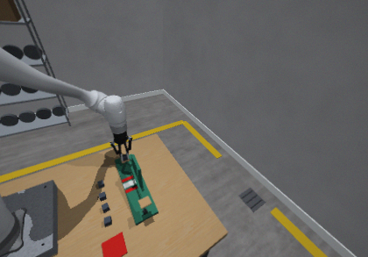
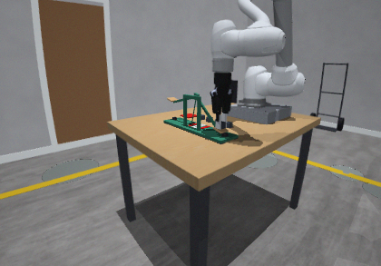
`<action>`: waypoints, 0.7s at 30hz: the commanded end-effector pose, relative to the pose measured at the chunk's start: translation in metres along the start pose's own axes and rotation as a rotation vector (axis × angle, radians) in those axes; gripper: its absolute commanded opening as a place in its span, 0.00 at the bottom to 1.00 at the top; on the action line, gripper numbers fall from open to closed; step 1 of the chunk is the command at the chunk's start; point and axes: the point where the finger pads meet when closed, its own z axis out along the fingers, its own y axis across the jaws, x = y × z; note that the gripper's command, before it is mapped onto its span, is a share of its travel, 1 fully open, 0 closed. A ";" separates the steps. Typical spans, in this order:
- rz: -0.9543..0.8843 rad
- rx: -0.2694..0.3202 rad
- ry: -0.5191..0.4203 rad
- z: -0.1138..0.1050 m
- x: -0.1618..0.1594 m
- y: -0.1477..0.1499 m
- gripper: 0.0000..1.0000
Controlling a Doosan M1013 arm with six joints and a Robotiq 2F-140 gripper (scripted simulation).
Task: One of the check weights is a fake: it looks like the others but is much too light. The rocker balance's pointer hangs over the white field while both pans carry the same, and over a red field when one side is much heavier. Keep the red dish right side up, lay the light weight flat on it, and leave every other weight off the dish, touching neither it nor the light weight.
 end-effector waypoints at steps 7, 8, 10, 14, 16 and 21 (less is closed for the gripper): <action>0.000 0.000 0.000 0.000 0.000 0.000 0.24; 0.000 0.000 0.000 0.000 0.000 0.000 0.24; 0.000 0.000 0.000 0.000 0.000 0.000 0.24; 0.000 0.000 0.000 0.000 0.000 0.000 0.26; 0.000 0.000 0.000 0.000 0.000 0.000 0.26; 0.000 0.000 0.000 0.000 0.000 0.000 0.31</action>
